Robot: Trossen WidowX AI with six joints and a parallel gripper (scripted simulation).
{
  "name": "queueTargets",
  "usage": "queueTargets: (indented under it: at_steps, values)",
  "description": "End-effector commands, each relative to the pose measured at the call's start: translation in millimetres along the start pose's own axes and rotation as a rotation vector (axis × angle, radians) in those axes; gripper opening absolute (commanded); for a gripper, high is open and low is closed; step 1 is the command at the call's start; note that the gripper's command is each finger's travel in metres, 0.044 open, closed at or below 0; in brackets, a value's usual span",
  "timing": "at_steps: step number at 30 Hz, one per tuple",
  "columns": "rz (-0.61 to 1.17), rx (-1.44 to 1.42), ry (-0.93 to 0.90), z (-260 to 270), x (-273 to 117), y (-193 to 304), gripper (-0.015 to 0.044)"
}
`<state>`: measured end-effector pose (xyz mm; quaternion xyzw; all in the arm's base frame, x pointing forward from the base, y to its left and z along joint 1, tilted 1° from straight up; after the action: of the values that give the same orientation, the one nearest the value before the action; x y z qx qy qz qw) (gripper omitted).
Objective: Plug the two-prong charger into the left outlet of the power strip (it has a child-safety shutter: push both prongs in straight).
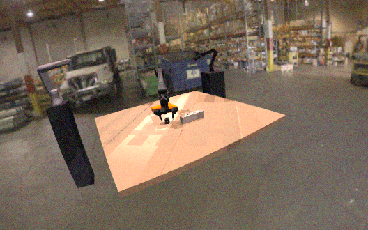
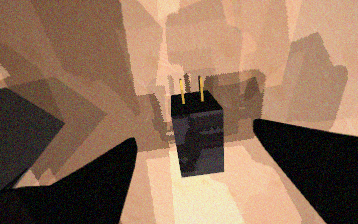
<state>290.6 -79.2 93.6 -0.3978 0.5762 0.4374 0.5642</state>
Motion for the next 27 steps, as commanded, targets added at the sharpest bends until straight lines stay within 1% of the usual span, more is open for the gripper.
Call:
queueTargets:
  at_steps: [1,7,18,25,27]
  values:
    - [-0.001,0.007,0.006,-0.7,6.2,-0.1,0.044]
    - [-0.001,0.007,0.006,-0.8,14.9,0.1,0.044]
    - [0.001,0.0,0.0,-0.2,11.3,0.0,0.0151]
    - [0.001,0.0,0.0,-0.2,11.3,0.0,0.0105]
    - [0.001,0.0,0.0,-0.2,8.9,-0.1,0.0052]
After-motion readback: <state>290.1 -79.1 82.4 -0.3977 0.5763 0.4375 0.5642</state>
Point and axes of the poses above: the point midway between the two fingers, 35 mm back from their tips, its own x axis out along the fingers, its own z axis across the jaws, y = z × x, the point moved 7 cm from there along -x, back along the fingers, and after that the axes turned 12 degrees about -x, right-handed, at the moved point
